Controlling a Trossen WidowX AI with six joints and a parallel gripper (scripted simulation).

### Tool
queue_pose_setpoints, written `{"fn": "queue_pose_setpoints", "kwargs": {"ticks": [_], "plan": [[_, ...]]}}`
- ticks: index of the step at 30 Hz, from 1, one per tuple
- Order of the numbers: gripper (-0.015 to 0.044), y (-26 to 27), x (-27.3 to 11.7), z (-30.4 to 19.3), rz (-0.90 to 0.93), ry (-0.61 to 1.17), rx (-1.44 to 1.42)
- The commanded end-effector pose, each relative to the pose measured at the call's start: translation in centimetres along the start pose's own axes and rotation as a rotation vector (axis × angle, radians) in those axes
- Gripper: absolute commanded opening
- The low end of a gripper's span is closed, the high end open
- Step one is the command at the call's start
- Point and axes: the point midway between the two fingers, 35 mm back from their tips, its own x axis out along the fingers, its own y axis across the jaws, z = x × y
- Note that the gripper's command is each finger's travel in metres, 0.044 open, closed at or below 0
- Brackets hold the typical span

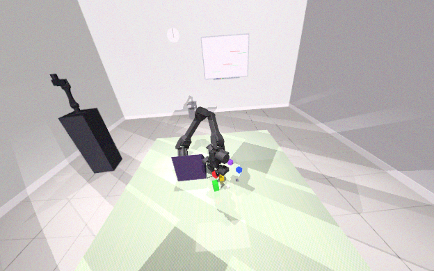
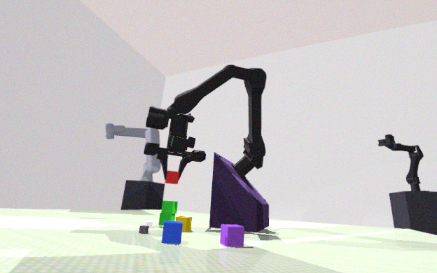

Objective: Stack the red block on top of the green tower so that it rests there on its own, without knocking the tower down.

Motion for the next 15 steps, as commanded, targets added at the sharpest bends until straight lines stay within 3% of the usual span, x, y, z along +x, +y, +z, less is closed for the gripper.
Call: {"fn": "queue_pose_setpoints", "kwargs": {"ticks": [1,15], "plan": [[0.0000,0.3,0.3,-0.9,0.010,0.002,-0.010],[0.0000,0.5,3.5,-0.7,0.011,0.001,-0.010]]}}
